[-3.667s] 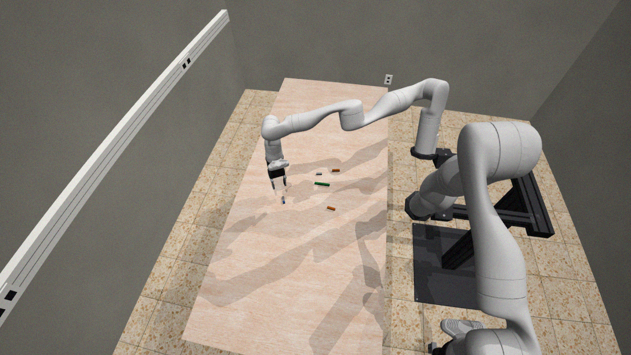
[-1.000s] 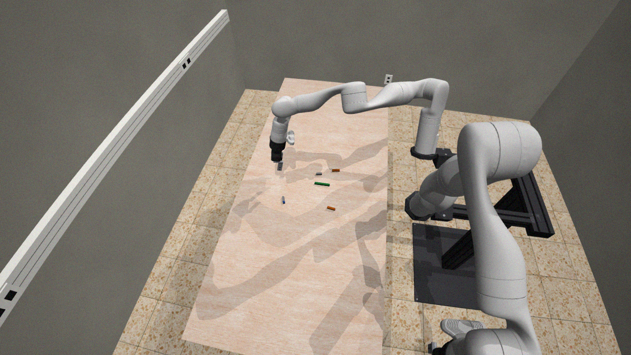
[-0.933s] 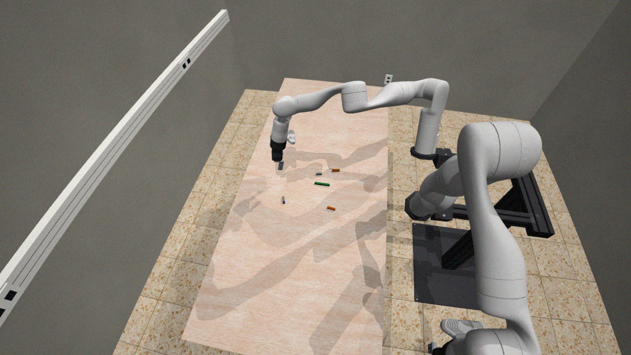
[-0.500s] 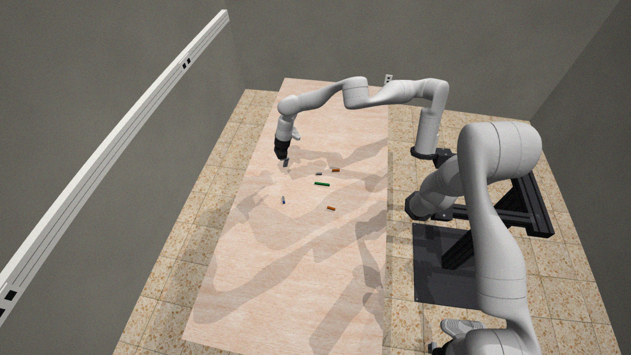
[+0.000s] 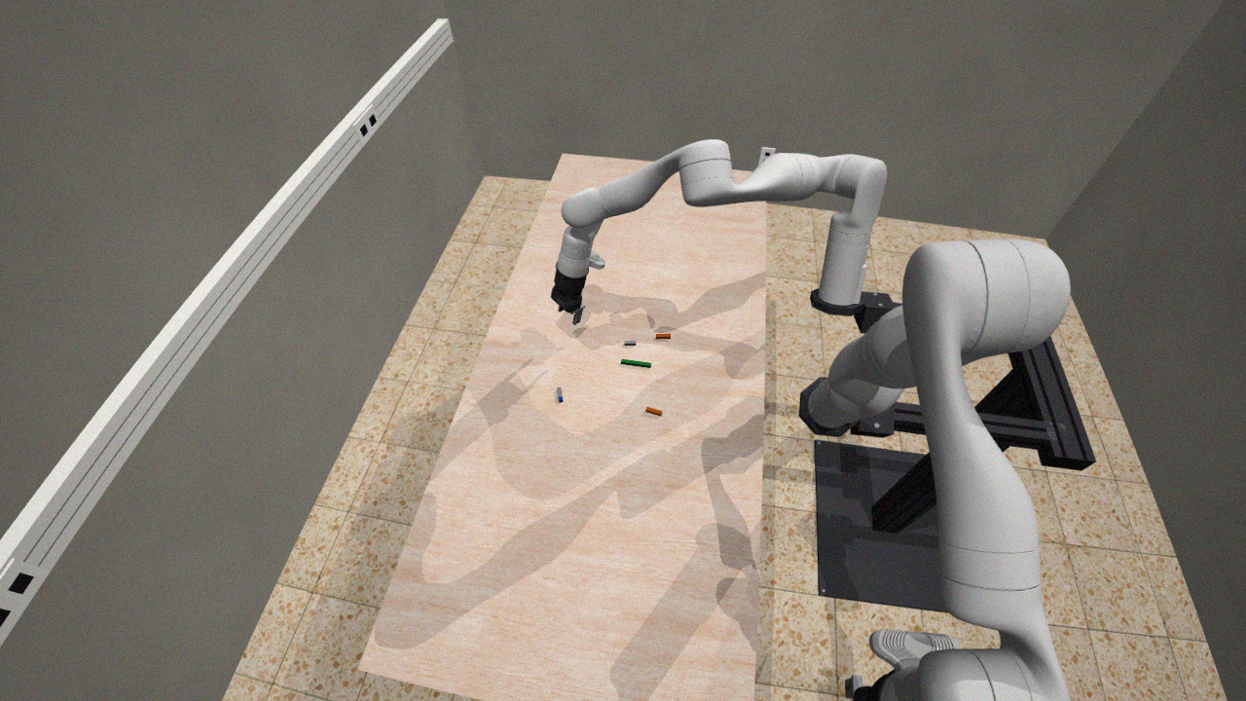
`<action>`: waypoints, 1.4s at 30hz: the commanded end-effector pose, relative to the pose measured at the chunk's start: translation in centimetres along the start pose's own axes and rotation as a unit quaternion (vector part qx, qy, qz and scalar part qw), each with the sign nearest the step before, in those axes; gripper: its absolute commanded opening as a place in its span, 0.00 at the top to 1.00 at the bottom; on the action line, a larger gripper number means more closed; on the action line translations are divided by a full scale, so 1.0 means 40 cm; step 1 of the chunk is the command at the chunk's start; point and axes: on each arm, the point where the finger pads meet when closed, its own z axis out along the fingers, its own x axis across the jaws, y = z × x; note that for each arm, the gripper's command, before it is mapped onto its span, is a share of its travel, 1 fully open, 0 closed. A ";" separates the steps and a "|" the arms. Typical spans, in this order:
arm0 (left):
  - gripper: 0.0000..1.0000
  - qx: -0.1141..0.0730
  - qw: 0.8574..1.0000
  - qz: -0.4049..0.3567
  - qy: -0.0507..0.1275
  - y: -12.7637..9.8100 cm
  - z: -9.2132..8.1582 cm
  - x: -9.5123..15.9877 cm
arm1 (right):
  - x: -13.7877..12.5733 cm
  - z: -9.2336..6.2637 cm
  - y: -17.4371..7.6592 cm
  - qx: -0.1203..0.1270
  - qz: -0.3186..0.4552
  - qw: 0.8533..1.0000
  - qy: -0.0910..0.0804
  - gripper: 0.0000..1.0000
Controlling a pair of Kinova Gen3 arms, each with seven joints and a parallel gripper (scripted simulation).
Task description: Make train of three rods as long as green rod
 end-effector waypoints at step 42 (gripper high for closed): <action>0.00 -0.001 1.000 0.000 0.000 0.001 -0.002 0.000 | 0.144 -0.009 -0.236 0.028 -0.551 0.834 0.031 0.00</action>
